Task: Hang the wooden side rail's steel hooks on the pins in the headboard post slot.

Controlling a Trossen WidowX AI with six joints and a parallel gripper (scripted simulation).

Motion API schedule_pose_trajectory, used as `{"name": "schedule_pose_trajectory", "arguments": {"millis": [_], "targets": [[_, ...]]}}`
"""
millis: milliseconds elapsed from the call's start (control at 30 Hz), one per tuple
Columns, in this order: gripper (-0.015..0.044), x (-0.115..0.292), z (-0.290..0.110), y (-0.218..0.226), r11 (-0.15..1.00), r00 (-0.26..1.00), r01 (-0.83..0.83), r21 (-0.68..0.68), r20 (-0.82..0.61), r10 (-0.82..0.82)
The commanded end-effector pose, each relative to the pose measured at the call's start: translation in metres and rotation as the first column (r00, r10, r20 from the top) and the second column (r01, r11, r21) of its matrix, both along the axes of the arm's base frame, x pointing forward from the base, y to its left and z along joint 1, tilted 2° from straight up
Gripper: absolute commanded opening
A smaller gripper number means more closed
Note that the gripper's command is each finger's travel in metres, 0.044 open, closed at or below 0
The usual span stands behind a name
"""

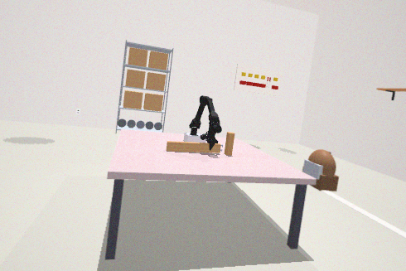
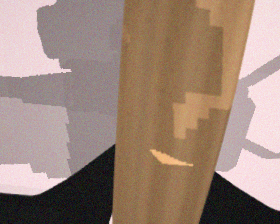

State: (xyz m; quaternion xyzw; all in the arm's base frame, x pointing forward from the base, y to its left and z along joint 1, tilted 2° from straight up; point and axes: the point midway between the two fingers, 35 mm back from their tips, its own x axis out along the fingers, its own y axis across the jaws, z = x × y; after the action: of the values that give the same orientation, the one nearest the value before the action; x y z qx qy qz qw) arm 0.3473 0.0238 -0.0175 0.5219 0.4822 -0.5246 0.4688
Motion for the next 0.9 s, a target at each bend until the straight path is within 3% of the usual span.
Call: {"name": "schedule_pose_trajectory", "arguments": {"millis": [0,867], "targets": [[0.0,0.0028,0.0046,-0.0007,1.0,1.0,0.0,-0.005,0.012,0.0],[0.0,0.0028,0.009,-0.0007,1.0,1.0,0.0,-0.005,0.012,0.0]]}}
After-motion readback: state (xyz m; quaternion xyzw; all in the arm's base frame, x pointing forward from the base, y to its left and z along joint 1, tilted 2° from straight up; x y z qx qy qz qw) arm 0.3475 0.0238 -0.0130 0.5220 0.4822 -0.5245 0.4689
